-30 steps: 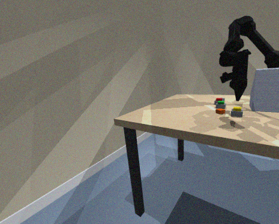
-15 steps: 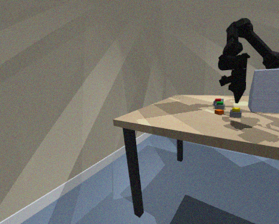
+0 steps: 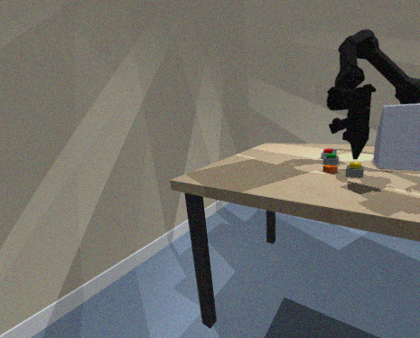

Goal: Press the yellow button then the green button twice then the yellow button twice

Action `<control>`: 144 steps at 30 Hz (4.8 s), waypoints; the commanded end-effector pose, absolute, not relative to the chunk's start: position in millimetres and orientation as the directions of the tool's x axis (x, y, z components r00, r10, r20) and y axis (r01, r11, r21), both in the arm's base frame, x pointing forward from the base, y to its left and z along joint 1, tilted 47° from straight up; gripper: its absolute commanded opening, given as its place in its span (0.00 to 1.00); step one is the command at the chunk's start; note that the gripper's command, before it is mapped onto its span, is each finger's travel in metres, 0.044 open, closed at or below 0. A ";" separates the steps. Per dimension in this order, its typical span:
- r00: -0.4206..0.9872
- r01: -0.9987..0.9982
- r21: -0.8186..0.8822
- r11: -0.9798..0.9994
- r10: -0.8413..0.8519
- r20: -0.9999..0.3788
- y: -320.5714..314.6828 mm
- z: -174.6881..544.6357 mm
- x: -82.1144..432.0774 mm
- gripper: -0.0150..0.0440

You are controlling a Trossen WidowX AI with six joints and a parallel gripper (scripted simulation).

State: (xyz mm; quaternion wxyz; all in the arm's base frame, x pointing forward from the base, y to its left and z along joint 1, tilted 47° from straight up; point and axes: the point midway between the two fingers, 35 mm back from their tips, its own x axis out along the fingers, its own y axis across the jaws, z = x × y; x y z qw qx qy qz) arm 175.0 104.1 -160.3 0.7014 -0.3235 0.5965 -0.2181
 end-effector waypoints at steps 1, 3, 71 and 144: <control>0.193 -0.085 -0.719 0.689 -0.697 -0.691 96.5 -165.4 175.2 0.29; 0.194 -0.085 -0.720 0.689 -0.697 -0.690 94.2 -167.6 175.8 0.29; 0.195 -0.084 -0.724 0.685 -0.701 -0.686 77.4 -5.0 257.9 0.29; 0.195 -0.083 -0.726 0.683 -0.703 -0.684 26.1 -54.4 272.3 0.29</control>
